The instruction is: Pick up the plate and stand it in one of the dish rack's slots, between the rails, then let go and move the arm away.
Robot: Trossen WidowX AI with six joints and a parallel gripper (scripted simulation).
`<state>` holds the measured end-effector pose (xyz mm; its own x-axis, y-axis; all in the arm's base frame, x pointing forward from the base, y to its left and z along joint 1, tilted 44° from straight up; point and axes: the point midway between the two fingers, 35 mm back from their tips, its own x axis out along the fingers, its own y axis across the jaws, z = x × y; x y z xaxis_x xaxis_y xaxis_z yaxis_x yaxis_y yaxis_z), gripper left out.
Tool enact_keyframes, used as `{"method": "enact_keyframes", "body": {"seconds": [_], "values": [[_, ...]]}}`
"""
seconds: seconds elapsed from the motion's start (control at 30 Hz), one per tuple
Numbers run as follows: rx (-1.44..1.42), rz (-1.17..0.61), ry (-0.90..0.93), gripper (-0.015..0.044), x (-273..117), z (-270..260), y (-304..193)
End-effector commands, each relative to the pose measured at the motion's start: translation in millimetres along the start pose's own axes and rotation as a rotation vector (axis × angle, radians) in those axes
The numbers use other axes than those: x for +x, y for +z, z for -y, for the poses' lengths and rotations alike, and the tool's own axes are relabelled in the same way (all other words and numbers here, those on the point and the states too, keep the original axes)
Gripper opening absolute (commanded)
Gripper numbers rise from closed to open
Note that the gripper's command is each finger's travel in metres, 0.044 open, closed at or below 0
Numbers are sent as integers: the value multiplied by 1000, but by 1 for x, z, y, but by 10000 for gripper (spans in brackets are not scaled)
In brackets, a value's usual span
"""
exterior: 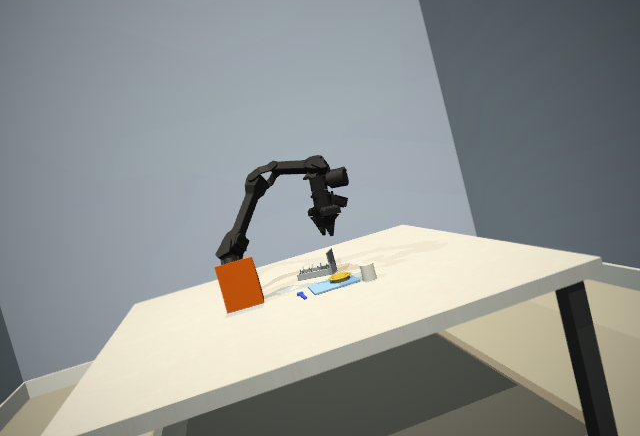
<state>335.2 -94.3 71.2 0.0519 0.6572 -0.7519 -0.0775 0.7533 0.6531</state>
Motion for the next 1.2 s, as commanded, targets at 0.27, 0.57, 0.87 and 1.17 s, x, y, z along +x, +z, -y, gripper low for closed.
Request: {"method": "enact_keyframes", "body": {"seconds": [0.27,0.57,0.87,1.17], "values": [[143,80,20,400,-3,78,-23],[142,82,25,400,82,81,-19],[142,82,25,400,91,81,-19],[142,82,25,400,106,81,-17]]}}
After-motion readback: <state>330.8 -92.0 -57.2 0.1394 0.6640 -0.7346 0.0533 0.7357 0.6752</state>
